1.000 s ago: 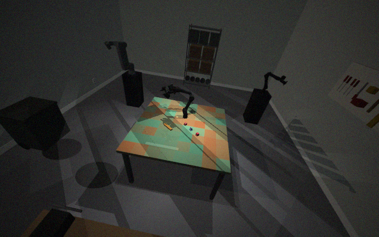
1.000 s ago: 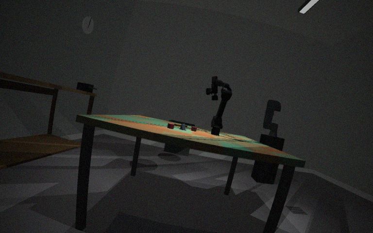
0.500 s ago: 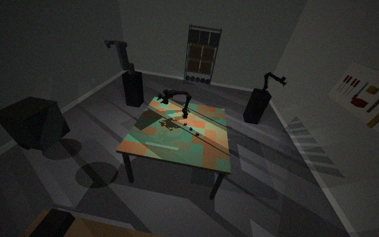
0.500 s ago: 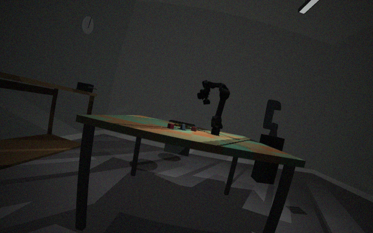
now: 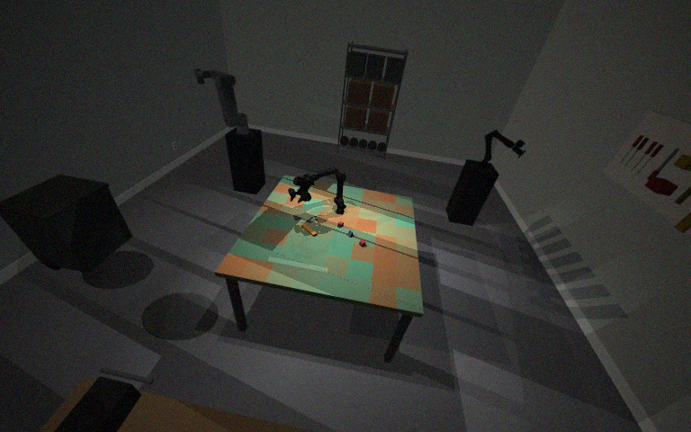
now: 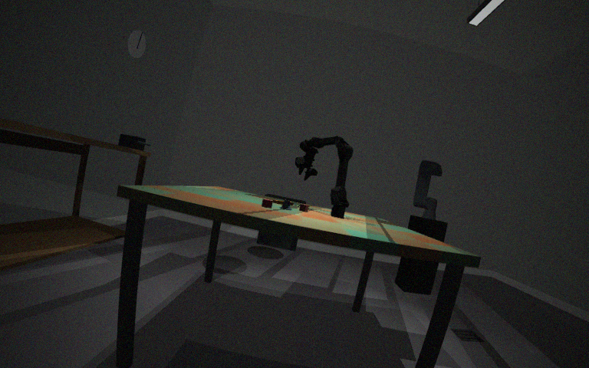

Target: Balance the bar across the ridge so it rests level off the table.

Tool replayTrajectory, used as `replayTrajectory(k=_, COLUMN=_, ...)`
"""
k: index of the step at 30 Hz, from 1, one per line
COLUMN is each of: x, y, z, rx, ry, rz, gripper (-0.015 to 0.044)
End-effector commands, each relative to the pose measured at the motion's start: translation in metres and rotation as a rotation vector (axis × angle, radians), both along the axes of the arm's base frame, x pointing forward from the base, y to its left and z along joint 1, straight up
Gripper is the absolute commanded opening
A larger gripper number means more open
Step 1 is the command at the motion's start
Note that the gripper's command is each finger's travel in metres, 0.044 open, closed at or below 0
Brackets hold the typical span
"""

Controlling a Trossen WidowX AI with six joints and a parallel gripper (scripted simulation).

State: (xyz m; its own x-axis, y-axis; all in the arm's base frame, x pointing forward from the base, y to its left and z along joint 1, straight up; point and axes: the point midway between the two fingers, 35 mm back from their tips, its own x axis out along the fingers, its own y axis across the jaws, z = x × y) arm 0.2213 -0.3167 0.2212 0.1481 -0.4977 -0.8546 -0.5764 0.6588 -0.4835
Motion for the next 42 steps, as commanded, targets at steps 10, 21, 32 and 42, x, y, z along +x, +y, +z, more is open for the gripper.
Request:
replayTrajectory(k=10, x=0.052, y=0.059, z=-0.069, rx=0.311, ry=0.115, rz=0.173, gripper=0.0315)
replayTrajectory(k=21, x=0.070, y=0.098, z=-0.101, rx=0.479, ry=0.203, rz=0.260, gripper=0.0315)
replayTrajectory(k=32, x=0.071, y=0.098, z=-0.146, rx=0.479, ry=0.203, rz=0.260, gripper=0.0315)
replayTrajectory(k=42, x=0.071, y=0.097, z=-0.151, rx=0.479, ry=0.203, rz=0.260, gripper=0.0315)
